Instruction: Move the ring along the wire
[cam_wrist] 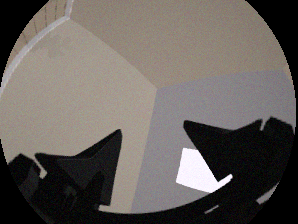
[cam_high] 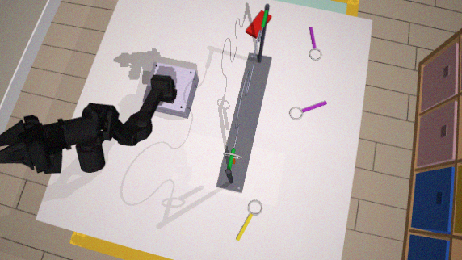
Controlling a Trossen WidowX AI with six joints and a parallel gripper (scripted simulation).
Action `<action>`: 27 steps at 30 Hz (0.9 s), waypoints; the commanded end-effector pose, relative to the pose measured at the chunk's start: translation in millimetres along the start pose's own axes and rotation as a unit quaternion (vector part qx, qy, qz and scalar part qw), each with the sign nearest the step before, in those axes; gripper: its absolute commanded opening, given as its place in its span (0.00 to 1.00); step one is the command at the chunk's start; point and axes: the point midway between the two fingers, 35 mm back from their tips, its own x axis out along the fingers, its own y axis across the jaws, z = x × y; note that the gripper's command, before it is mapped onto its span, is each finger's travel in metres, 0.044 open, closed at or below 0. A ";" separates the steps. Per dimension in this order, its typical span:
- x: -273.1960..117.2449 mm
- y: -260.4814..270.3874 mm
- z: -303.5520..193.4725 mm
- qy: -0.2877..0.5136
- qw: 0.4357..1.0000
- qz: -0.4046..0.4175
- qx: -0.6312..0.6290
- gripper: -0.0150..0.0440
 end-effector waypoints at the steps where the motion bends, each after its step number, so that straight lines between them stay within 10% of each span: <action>1: 0.1 0.2 -0.6 0.001 1.000 0.000 0.000 0.89; 9: 3.4 13.2 -33.9 0.048 0.999 0.013 -0.013 0.53; 27: -17.1 83.5 -196.5 0.265 0.961 0.075 -0.039 0.53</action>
